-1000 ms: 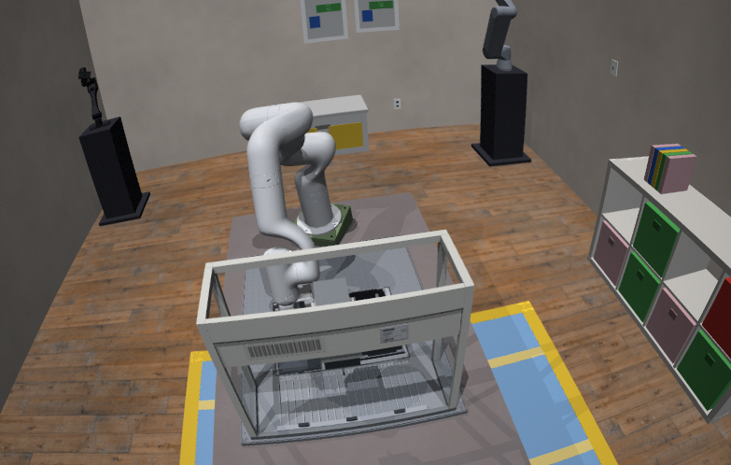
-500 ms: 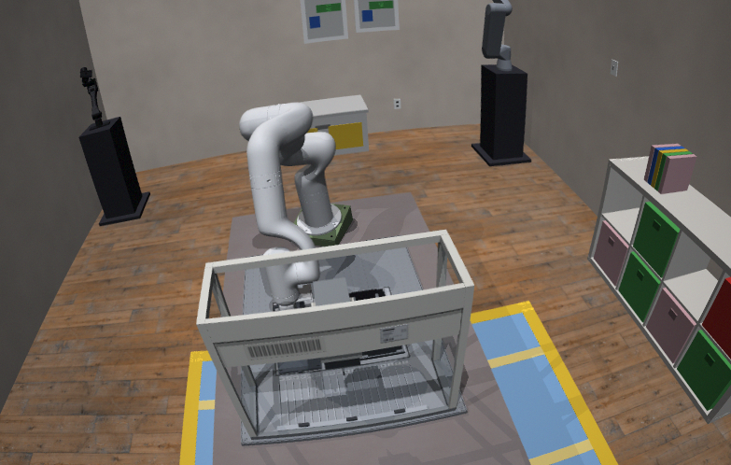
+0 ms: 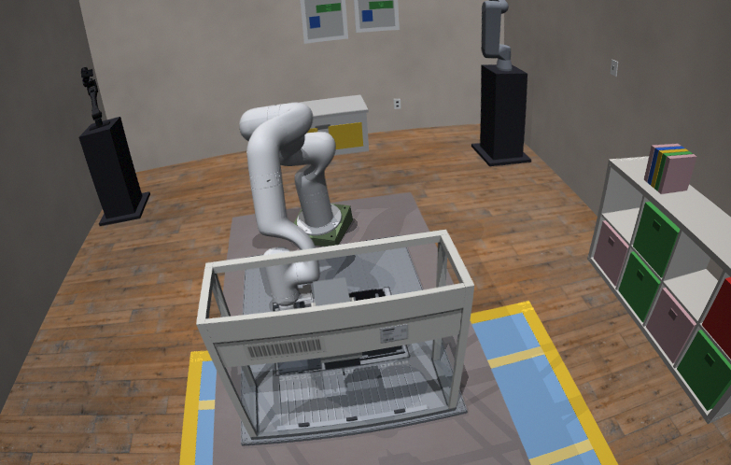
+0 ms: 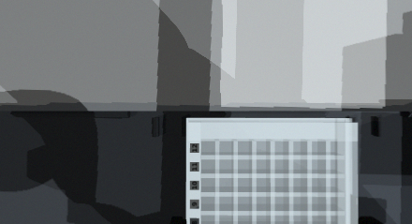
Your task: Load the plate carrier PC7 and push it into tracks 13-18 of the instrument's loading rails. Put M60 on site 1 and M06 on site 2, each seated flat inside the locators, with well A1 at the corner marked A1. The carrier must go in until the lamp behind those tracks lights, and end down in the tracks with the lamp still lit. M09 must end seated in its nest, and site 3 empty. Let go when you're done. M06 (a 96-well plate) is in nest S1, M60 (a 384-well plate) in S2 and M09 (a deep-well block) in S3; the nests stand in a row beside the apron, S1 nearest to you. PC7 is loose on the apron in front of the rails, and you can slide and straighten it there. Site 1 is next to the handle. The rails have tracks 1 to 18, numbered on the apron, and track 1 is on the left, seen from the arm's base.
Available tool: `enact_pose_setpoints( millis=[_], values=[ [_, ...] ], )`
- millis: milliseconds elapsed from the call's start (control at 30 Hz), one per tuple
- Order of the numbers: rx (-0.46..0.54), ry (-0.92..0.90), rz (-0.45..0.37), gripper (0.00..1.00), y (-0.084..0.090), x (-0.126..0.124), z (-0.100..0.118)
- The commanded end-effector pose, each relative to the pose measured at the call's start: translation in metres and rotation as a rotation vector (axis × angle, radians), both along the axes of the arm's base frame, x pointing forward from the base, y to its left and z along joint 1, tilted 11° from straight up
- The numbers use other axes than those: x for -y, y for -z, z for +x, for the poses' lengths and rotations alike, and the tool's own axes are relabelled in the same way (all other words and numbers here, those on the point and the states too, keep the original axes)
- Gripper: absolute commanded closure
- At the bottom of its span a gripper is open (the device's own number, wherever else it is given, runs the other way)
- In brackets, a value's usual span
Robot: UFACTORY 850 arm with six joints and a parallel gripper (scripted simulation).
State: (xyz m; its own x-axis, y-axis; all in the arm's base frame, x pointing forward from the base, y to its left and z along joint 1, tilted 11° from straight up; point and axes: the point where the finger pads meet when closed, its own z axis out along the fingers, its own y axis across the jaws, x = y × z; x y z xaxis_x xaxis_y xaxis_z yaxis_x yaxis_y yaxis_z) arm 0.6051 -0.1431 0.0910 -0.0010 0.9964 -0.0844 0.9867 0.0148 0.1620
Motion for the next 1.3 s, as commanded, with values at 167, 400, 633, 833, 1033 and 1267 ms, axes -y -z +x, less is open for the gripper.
enact_pose_setpoints(
  millis=[167, 400, 633, 833, 1033, 1267],
  values=[
    [0.002, 0.000, 0.000, 0.00, -0.001, 0.000, 0.001],
    [0.002, 0.000, 0.000, 0.00, -0.001, 0.000, 0.001],
    [0.002, 0.000, 0.000, 0.00, -0.009, -0.001, -0.001],
    [0.002, 0.000, 0.000, 0.00, -0.019, -0.001, -0.002],
    [0.002, 0.000, 0.000, 0.00, -0.025, -0.002, -0.003],
    [0.002, 0.000, 0.000, 0.00, -0.037, -0.003, -0.005]
  ],
)
